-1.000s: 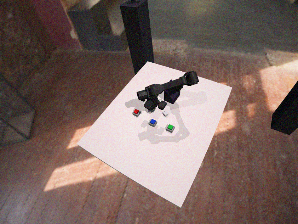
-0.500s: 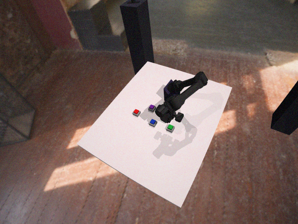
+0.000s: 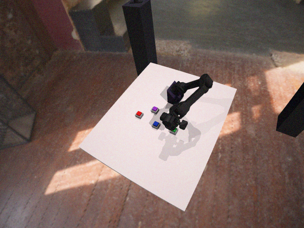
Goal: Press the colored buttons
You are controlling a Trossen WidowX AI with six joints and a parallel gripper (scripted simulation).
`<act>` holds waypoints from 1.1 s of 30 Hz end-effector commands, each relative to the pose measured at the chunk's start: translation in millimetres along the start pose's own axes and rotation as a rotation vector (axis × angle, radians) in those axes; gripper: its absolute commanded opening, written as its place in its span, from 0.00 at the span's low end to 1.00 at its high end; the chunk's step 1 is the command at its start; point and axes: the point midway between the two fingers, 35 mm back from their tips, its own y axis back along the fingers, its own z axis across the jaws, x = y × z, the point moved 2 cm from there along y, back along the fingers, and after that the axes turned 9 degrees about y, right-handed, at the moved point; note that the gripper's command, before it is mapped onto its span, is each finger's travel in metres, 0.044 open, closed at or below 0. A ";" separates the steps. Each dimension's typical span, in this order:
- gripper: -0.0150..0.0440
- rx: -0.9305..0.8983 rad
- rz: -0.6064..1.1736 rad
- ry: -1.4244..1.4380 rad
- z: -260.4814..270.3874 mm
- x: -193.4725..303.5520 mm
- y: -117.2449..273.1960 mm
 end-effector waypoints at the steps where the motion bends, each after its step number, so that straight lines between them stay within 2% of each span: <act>1: 0.29 -0.006 0.005 -0.007 0.4 2.2 -8.9; 17: 0.29 -0.008 0.005 -0.007 0.9 2.6 -34.9; 33: 0.29 -0.008 0.005 -0.007 1.0 2.7 -35.9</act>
